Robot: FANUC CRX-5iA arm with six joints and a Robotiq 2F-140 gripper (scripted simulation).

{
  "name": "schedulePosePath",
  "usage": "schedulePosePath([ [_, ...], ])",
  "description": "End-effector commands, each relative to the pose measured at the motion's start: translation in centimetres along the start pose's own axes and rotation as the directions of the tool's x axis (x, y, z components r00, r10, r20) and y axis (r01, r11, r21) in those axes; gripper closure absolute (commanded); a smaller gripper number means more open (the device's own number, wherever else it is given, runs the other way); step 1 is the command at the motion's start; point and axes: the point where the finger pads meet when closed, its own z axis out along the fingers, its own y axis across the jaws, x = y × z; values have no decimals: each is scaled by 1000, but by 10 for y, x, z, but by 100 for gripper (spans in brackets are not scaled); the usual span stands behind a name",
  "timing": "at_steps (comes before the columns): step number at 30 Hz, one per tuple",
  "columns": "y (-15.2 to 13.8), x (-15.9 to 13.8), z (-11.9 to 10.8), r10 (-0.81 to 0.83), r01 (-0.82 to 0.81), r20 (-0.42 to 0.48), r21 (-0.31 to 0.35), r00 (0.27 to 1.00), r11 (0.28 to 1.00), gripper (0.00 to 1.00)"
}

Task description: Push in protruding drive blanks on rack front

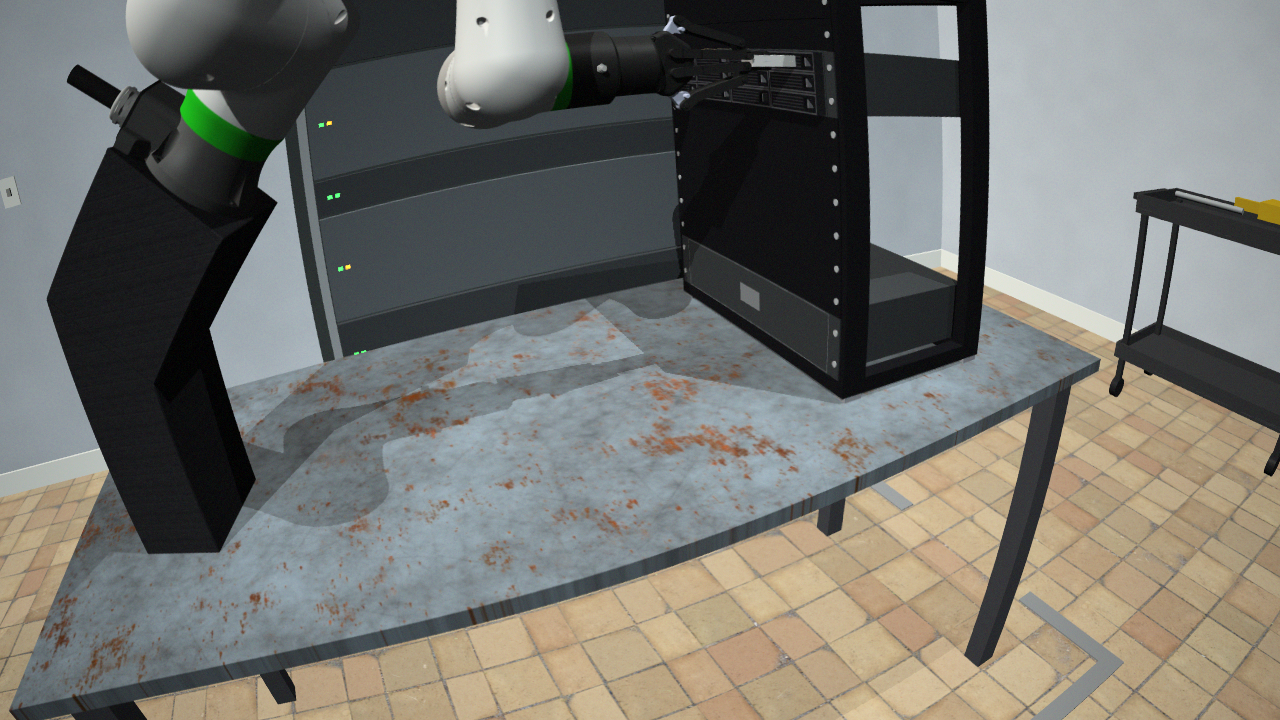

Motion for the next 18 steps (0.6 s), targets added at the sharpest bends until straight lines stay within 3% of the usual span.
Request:
schedulePosePath([
  [1,0,0,0,0,0,0,1,1000,1000,90],
  [10,0,0,-3,0,0,0,1,1000,1000,90],
  [18,0,0,-30,0,0,0,1,1000,1000,90],
])
